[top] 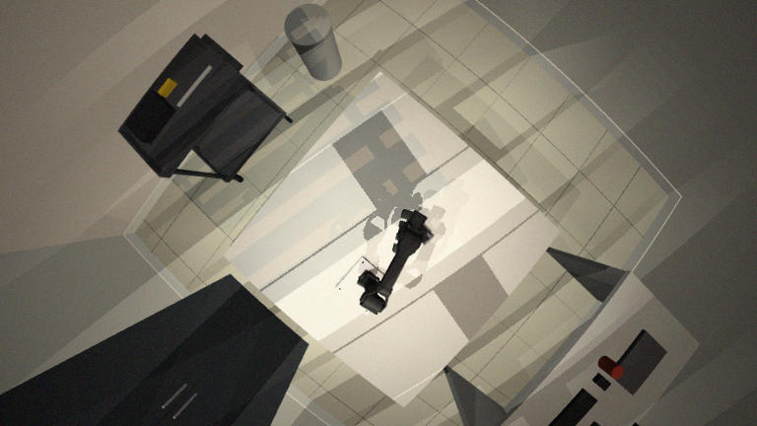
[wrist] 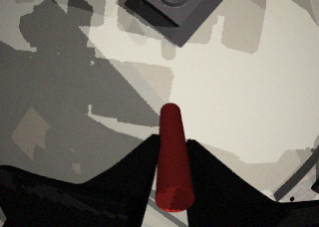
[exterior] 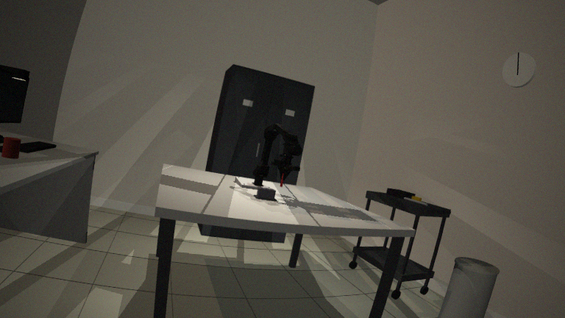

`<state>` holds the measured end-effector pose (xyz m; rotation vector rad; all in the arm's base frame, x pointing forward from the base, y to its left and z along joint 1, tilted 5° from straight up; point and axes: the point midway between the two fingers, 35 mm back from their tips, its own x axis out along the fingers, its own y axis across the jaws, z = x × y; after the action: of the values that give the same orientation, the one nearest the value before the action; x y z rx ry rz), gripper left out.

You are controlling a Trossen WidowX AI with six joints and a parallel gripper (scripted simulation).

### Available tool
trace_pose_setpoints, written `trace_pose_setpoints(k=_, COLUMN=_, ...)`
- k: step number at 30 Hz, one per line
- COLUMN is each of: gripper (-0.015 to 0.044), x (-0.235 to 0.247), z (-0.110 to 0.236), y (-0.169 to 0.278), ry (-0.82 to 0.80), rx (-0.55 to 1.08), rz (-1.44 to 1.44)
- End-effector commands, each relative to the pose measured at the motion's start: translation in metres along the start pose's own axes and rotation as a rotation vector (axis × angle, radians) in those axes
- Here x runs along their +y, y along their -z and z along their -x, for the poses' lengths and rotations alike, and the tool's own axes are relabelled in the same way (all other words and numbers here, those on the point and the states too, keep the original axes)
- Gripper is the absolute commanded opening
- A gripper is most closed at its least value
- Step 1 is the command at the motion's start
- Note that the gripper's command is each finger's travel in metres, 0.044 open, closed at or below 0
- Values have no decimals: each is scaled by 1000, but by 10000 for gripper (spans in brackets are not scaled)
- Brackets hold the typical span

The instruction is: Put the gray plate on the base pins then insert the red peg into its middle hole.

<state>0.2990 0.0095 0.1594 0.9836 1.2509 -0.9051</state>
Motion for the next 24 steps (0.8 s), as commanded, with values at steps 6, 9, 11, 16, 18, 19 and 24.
trace_pose_setpoints(k=6, gripper=0, x=3, z=-1, y=-24, ry=1, rx=4, rz=3)
trace_pose_setpoints(k=9, gripper=0, x=4, z=-1, y=-33, ry=1, rx=2, rz=4)
trace_pose_setpoints(k=11, gripper=0, x=4, z=-1, y=-39, ry=1, rx=1, rz=4)
trace_pose_setpoints(k=16, gripper=0, x=4, z=-1, y=-54, ry=0, rx=-1, rz=6)
trace_pose_setpoints(k=18, gripper=0, x=3, z=-1, y=-61, ry=0, rx=-3, rz=6)
trace_pose_setpoints(k=19, gripper=0, x=3, z=-1, y=-64, ry=0, rx=-3, rz=6)
trace_pose_setpoints(k=24, gripper=0, x=1, z=-1, y=-80, ry=-1, rx=-6, rz=7)
